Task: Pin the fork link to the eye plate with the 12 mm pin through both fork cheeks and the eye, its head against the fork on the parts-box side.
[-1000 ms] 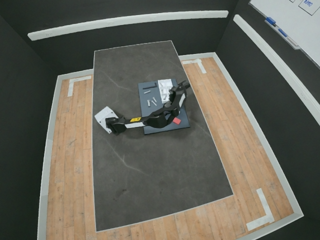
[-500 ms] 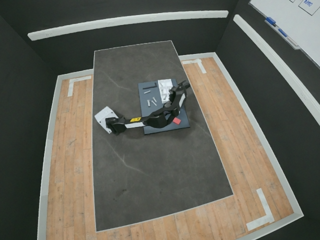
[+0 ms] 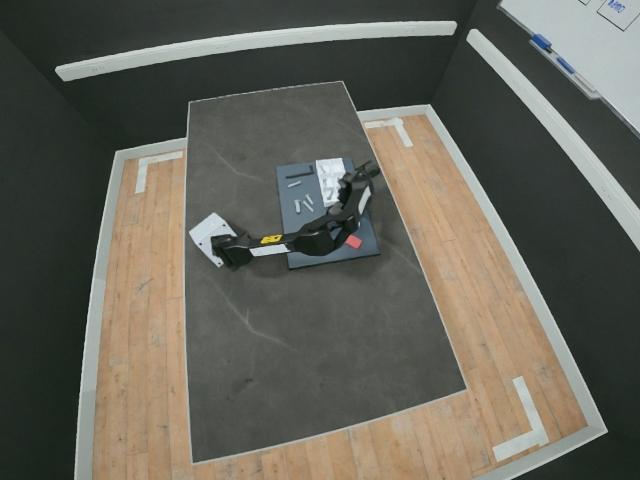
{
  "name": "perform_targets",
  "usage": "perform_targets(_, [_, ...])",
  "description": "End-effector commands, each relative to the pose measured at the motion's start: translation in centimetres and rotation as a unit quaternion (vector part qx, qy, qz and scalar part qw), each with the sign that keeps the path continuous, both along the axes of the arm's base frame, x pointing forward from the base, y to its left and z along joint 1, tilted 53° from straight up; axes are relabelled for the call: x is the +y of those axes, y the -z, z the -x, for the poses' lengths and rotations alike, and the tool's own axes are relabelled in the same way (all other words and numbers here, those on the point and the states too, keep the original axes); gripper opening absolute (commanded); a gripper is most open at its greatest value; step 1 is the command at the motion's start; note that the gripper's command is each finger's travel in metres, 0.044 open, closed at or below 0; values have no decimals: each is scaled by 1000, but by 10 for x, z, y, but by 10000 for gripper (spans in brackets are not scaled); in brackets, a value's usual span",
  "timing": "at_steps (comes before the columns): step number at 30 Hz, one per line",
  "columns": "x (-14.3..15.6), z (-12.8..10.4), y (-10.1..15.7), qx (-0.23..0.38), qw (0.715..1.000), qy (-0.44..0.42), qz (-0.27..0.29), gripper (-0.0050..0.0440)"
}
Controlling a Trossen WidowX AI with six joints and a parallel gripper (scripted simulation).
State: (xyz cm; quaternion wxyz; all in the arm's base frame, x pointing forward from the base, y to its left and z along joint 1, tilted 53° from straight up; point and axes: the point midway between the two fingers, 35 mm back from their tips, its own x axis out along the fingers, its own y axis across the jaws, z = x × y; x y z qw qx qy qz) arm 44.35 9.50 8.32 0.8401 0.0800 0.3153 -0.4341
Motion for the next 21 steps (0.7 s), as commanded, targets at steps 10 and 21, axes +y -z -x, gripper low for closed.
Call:
perform_targets(10, [15, 4, -23, -20, 1000, -4, -10, -50])
perform_targets(21, [23, 9, -30, -20, 1000, -4, -11, -50])
